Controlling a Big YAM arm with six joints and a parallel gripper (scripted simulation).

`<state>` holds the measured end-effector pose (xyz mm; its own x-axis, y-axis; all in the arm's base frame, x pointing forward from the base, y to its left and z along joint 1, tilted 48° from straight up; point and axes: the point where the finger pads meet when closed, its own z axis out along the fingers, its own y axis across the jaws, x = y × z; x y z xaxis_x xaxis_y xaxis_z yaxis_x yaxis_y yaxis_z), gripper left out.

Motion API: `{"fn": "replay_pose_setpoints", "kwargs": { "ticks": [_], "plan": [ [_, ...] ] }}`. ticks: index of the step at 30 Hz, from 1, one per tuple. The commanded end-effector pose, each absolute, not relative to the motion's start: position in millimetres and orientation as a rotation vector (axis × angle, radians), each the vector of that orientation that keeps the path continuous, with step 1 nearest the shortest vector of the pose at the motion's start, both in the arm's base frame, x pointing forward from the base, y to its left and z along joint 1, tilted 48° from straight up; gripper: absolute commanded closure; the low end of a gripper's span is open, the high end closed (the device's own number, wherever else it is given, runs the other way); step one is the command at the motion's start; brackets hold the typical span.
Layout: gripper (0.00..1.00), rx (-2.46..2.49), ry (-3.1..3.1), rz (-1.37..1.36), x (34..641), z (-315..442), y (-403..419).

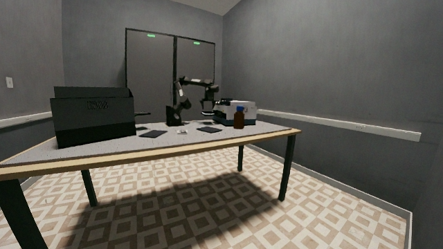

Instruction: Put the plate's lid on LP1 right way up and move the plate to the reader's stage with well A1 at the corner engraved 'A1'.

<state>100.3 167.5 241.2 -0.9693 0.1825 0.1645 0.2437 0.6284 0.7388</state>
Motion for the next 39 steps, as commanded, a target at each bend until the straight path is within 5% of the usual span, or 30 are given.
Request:
{"fn": "replay_pose_setpoints", "kwargs": {
  "ticks": [1,39],
  "plan": [
    [0.00,-0.382,-2.762,-1.276,102,244,167],
    [0.00,-0.334,-2.790,-1.301,101,247,174]
  ]
}}
